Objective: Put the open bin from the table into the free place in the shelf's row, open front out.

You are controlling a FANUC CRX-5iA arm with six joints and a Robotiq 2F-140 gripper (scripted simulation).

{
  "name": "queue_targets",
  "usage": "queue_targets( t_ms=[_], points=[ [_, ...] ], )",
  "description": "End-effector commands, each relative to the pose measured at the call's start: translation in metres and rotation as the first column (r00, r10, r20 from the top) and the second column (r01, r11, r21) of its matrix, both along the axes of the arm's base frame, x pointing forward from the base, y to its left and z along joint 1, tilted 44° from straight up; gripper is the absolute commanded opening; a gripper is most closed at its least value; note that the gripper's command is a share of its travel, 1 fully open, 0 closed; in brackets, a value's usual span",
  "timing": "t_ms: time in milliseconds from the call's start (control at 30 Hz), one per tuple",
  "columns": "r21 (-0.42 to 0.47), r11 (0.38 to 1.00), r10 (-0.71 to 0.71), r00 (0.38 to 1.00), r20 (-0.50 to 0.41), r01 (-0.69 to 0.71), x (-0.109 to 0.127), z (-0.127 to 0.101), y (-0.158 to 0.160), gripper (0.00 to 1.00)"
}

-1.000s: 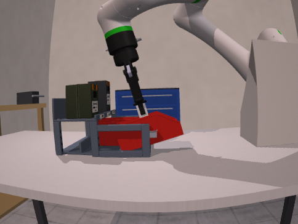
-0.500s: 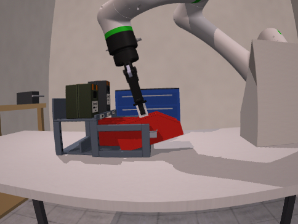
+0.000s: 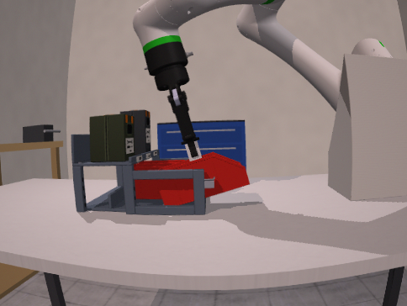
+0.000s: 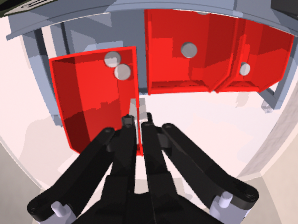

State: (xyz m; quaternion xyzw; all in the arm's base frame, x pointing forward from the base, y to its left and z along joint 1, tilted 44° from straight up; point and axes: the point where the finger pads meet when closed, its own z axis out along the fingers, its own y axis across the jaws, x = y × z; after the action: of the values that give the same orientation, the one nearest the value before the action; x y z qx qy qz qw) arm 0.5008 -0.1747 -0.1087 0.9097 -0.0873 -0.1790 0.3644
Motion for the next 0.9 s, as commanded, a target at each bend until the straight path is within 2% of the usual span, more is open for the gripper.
queue_targets(
  t_ms=[0,867],
  points=[
    [0.0,1.0,0.003,1.0,0.003,-0.003,0.001,0.0,0.0,0.0],
    [-0.002,0.999,0.036,0.999,0.037,-0.035,0.013,-0.003,-0.003,0.0]
  ],
)
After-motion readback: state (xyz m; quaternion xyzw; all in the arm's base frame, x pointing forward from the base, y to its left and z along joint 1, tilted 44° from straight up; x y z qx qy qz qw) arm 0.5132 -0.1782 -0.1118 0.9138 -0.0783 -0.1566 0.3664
